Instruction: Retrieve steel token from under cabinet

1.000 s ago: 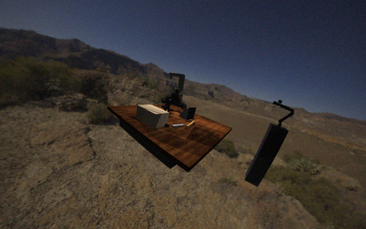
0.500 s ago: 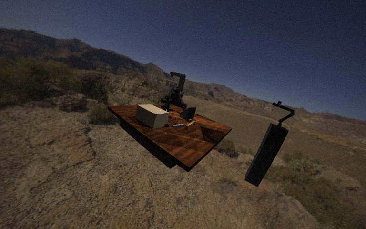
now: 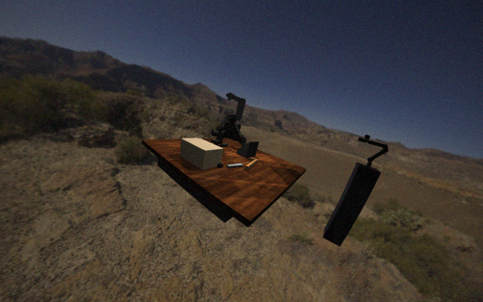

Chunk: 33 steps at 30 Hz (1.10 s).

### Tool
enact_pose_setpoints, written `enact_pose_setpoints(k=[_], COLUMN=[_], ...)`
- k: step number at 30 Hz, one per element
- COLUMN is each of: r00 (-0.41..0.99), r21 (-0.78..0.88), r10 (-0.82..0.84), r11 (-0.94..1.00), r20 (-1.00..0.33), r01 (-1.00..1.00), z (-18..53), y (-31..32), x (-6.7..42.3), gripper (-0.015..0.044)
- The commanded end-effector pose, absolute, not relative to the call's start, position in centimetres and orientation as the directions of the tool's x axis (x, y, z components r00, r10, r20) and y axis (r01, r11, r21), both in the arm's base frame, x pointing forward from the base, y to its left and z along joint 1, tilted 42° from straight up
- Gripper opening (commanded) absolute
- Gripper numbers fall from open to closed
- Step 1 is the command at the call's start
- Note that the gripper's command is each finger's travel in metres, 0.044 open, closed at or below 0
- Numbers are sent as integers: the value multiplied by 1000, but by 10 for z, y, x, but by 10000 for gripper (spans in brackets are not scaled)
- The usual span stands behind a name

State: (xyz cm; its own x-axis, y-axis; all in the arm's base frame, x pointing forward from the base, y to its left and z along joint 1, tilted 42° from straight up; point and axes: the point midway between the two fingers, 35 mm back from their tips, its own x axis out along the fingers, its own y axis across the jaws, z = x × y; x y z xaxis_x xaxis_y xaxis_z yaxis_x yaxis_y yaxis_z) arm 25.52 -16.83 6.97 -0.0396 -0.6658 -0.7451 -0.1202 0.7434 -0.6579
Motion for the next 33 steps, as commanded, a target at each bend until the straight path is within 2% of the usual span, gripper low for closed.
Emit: enact_pose_setpoints(k=[1, 33], r00=[-40, -39], r21=[-659, -657], r10=[-667, -666], r11=[743, 743], r20=[-744, -745], r01=[-123, -128], z=[69, 65], y=[-168, -164], x=[263, 301], gripper=[0, 0])
